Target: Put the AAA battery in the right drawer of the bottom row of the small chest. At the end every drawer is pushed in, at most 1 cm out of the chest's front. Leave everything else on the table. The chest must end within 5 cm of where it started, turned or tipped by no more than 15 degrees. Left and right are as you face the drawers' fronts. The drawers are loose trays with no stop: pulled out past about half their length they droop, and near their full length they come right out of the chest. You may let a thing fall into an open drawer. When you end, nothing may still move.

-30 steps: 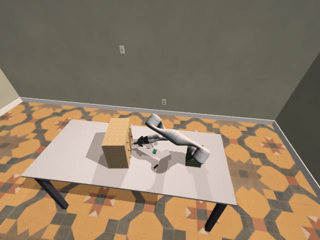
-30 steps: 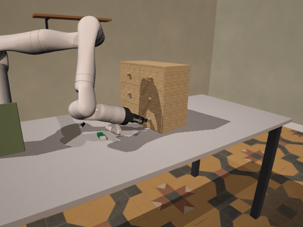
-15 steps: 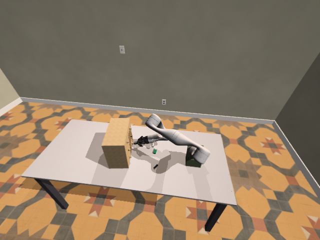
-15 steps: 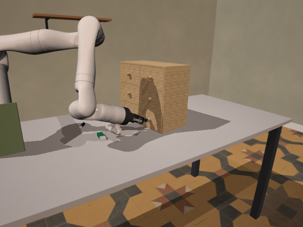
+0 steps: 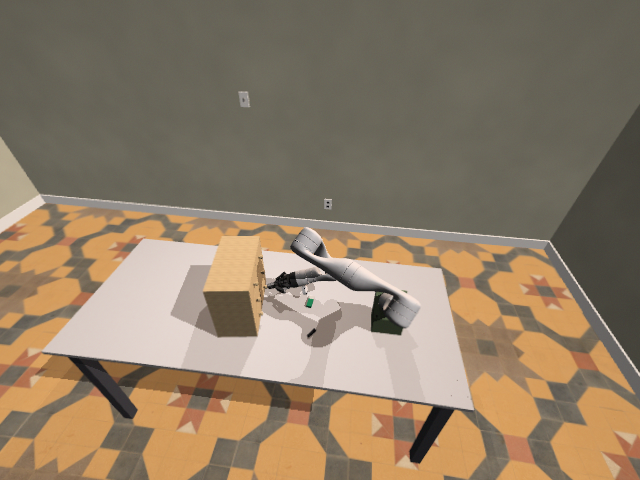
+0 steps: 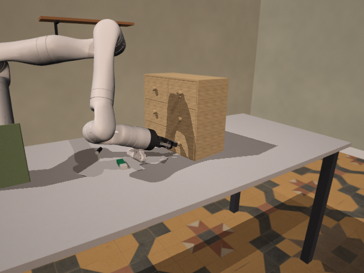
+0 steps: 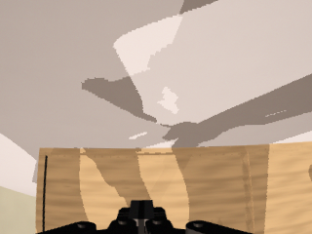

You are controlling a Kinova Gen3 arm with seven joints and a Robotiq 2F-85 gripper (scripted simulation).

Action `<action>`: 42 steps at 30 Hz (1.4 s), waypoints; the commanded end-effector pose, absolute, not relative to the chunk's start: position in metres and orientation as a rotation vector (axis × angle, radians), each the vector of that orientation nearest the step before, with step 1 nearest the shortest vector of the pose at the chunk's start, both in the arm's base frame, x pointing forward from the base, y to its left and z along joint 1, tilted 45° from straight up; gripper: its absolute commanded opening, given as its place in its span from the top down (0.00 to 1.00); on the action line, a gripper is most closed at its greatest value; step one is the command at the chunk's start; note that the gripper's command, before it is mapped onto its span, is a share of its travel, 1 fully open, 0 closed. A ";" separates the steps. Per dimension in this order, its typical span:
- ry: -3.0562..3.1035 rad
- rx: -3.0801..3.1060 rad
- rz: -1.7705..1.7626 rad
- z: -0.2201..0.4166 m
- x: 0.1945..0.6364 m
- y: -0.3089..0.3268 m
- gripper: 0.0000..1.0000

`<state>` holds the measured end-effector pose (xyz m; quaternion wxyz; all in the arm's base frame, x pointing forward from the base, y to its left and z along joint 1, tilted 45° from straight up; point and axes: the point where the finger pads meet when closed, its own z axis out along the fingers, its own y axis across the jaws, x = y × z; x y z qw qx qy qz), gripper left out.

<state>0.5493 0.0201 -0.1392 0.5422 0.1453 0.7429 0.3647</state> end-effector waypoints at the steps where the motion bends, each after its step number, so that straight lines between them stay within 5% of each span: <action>1: 1.762 0.345 0.864 -0.138 0.550 0.019 1.00; 28: 1.762 0.345 0.864 -0.138 0.549 0.019 1.00; 42: 1.762 0.345 0.864 -0.143 0.501 0.011 1.00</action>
